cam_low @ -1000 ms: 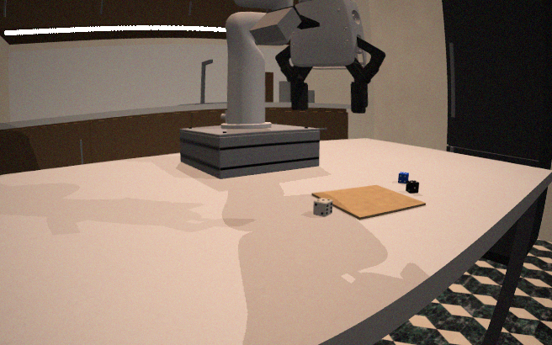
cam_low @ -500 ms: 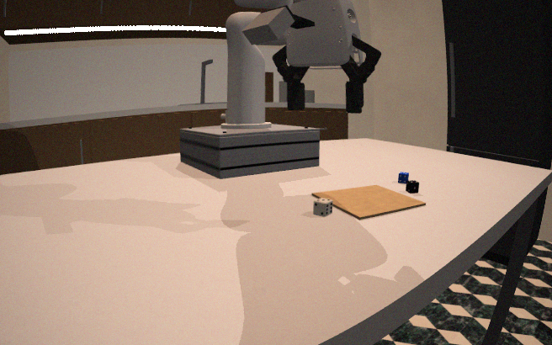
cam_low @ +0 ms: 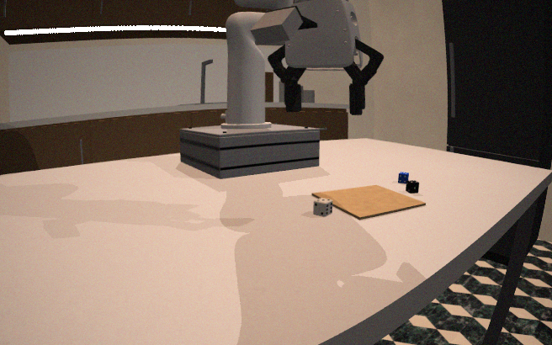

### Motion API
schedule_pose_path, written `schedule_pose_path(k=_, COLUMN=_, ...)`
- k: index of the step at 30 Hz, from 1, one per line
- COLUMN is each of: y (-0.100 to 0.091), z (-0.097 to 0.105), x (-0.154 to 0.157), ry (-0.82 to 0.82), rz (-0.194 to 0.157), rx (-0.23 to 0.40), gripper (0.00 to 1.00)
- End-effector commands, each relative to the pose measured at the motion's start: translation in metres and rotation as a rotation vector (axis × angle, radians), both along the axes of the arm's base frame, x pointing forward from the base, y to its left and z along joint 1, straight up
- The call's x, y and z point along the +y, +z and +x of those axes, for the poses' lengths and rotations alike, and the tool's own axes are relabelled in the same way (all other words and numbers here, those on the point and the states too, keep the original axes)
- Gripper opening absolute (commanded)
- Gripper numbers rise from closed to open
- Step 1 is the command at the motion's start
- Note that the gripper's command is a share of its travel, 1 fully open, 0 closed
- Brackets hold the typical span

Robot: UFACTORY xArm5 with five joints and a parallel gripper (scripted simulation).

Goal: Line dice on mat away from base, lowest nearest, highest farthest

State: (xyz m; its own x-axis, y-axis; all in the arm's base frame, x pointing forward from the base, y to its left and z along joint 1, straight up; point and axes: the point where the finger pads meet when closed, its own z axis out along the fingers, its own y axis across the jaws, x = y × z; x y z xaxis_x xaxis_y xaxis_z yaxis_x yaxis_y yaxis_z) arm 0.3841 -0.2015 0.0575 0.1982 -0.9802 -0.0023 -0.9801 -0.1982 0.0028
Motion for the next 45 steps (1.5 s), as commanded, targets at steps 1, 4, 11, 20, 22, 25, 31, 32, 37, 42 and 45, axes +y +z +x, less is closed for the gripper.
schedule_pose_path(k=1, y=-0.001, z=0.001, x=-0.001, ry=0.158, rz=-0.001, rx=-0.003, gripper=1.00)
schedule_pose_path(k=4, y=-0.003, z=0.001, x=-0.001, ry=0.256, rz=-0.001, rx=-0.003, gripper=1.00)
schedule_pose_path(k=11, y=-0.006, z=0.002, x=-0.001, ry=0.429, rz=-0.001, rx=-0.003, gripper=1.00)
schedule_pose_path(k=20, y=-0.010, z=0.002, x=-0.001, ry=0.702, rz=0.000, rx=-0.004, gripper=1.00)
schedule_pose_path(k=22, y=-0.012, z=0.002, x=-0.001, ry=0.776, rz=0.000, rx=-0.004, gripper=1.00)
schedule_pose_path(k=25, y=-0.014, z=0.002, x=-0.001, ry=0.892, rz=0.000, rx=-0.004, gripper=1.00)
schedule_pose_path(k=31, y=-0.016, z=0.002, x=-0.001, ry=1.063, rz=0.000, rx=-0.004, gripper=1.00)
schedule_pose_path(k=32, y=-0.017, z=0.002, x=-0.001, ry=1.081, rz=0.000, rx=-0.004, gripper=1.00)
schedule_pose_path(k=37, y=-0.019, z=0.002, x=-0.001, ry=1.236, rz=0.001, rx=-0.004, gripper=1.00)
schedule_pose_path(k=42, y=-0.022, z=0.002, x=-0.001, ry=1.399, rz=0.001, rx=-0.004, gripper=1.00)
schedule_pose_path(k=45, y=-0.023, z=0.002, x=-0.001, ry=1.463, rz=0.001, rx=-0.004, gripper=1.00)
